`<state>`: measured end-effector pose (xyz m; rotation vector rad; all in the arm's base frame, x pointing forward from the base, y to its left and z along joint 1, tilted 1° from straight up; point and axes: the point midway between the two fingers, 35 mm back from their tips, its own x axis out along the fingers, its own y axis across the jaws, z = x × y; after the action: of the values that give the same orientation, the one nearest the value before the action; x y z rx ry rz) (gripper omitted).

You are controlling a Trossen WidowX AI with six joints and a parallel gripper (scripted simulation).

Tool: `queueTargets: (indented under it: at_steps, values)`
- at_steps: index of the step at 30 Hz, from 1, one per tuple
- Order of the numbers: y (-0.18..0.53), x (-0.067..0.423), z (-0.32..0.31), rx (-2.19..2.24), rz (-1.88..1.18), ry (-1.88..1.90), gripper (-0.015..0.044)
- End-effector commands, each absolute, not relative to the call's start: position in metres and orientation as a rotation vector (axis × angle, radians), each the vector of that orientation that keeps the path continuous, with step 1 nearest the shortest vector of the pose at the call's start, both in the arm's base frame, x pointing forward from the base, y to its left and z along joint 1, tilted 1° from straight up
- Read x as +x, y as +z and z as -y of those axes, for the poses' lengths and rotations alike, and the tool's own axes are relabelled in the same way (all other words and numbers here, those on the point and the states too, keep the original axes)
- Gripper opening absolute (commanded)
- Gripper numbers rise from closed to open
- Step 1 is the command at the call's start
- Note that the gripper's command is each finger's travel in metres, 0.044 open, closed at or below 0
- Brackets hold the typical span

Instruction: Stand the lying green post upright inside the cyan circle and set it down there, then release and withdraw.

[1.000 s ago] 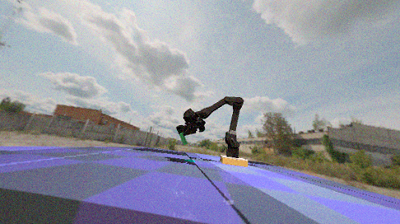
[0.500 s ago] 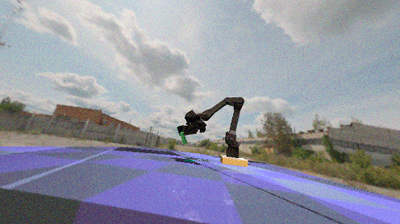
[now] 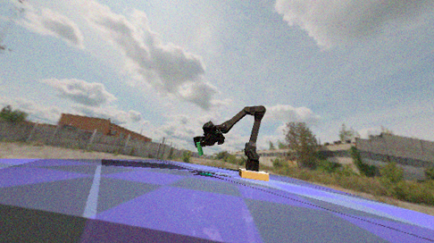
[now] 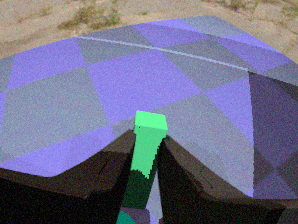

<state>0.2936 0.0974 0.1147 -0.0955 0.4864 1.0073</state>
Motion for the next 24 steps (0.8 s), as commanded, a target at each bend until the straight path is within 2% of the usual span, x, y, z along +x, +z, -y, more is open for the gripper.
queueTargets:
  at_steps: [1, 24]
  values:
    - [0.117, 0.291, -0.096, -0.085, -0.455, 1.014, 0.0022]
    - [0.122, 0.278, -0.089, -0.058, -0.316, 1.045, 0.0022]
